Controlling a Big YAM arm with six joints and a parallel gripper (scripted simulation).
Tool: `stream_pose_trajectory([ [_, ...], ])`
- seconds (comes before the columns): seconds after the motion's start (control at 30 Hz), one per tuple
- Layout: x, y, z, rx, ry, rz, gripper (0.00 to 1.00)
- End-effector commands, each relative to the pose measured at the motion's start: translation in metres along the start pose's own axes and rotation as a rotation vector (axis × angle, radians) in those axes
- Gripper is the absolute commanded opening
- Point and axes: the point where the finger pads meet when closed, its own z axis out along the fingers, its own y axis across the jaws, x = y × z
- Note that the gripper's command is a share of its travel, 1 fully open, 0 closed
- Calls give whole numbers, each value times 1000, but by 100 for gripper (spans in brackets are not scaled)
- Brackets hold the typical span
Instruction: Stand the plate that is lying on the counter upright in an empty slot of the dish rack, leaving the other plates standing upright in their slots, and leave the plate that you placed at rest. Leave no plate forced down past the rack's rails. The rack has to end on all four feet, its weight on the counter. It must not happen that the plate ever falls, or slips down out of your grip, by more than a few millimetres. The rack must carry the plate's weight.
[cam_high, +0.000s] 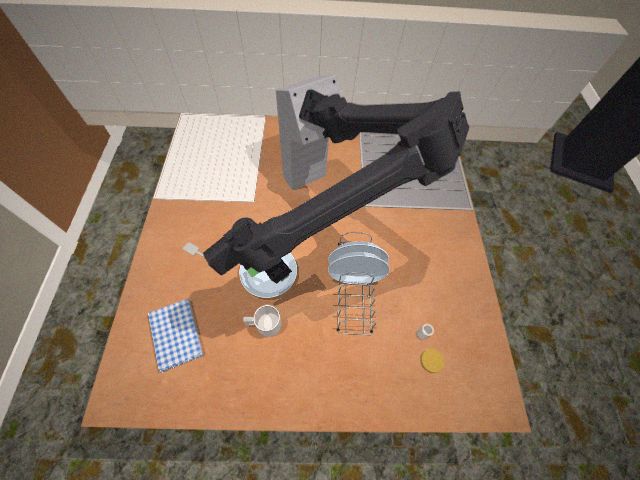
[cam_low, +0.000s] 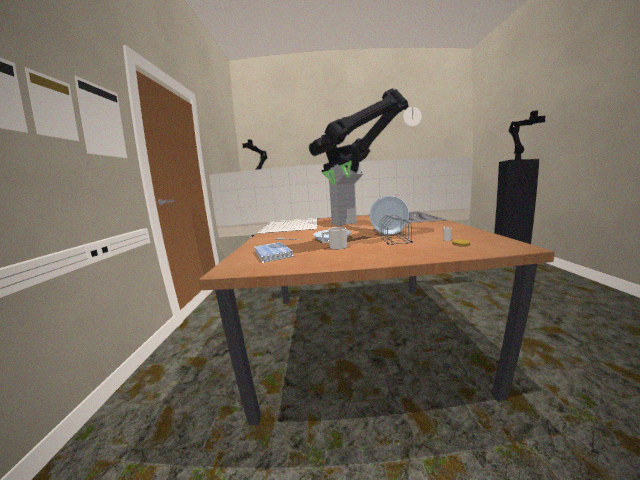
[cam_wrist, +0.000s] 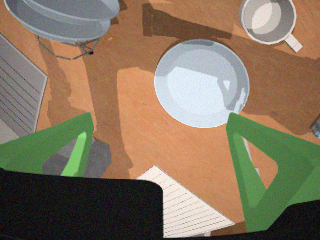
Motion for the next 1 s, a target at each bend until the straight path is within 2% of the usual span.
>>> stream_pose_trajectory([
  [0.0,-1,-1,-2,6,-1,-3,100],
  [0.57,-4,-3,-4,11,-1,-10,100],
  [0.73,-5,4,3,12,3,-19,100],
  [0.83,-3,5,7,27,7,-24,100],
  [0.97,3,7,16,70,8,-31,100],
])
